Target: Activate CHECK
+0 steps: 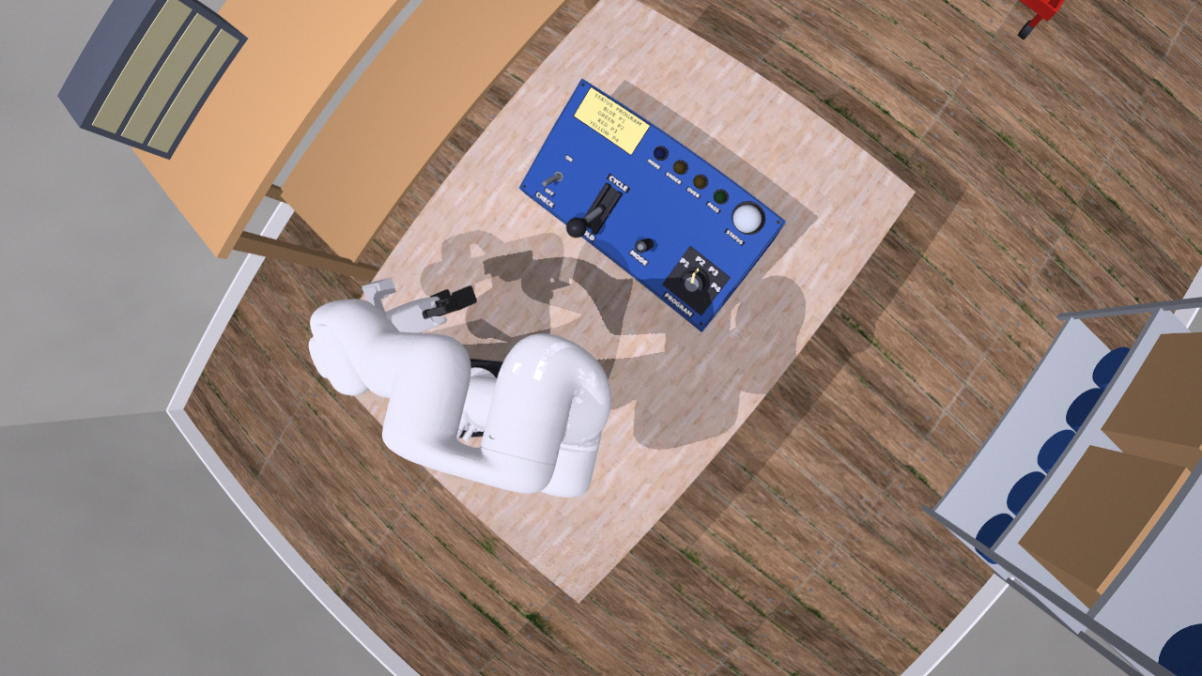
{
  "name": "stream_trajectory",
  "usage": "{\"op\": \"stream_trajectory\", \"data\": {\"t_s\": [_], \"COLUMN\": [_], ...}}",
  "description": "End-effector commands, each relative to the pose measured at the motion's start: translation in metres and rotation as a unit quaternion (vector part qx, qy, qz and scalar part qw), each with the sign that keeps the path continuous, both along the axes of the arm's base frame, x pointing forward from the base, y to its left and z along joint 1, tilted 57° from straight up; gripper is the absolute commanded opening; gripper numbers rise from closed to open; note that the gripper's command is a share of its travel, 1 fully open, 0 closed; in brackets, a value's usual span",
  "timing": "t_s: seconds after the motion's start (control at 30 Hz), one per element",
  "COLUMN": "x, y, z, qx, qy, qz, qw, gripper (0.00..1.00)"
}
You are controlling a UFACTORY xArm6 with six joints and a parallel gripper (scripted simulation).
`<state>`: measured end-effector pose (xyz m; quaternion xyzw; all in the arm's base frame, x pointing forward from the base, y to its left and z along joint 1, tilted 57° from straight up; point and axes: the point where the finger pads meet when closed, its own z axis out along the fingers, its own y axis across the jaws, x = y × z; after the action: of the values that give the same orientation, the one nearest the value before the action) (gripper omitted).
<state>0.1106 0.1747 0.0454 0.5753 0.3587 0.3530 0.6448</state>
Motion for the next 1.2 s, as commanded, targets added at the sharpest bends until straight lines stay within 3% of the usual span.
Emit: {"op": "stream_trajectory", "data": {"t_s": [0.0,0.6,0.67,0.73,0.77,0.8,0.83,0.87,0.9,0.93,1.0,1.03,1.1,1.17], "x": [0.0,0.002,0.013,0.037,0.037,0.053,0.053,0.07,0.07,0.088,0.088,0.104,0.104,0.129], "y": [0.001,0.002,0.007,0.013,0.013,0.015,0.015,0.015,0.015,0.012,0.012,0.009,0.009,-0.001], "z": [0.0,0.001,0.008,0.021,0.021,0.03,0.03,0.04,0.04,0.05,0.05,0.06,0.06,0.077], "qx": [0.002,0.009,0.048,0.126,0.126,0.175,0.175,0.228,0.228,0.279,0.279,0.326,0.326,0.398], "qy": [0.001,0.001,0.003,0.002,0.002,-0.002,-0.002,-0.01,-0.01,-0.02,-0.02,-0.033,-0.033,-0.059], "qz": [0.0,-0.001,-0.008,-0.023,-0.023,-0.033,-0.033,-0.045,-0.045,-0.056,-0.056,-0.067,-0.067,-0.083], "qw": [1.0,1.0,0.999,0.992,0.992,0.984,0.984,0.973,0.973,0.958,0.958,0.942,0.942,0.912], "gripper": [1.0,1.0,1.0,1.0,1.0,1.0,1.0,1.0,1.0,1.0,1.0,1.0,1.0,1.0]}}
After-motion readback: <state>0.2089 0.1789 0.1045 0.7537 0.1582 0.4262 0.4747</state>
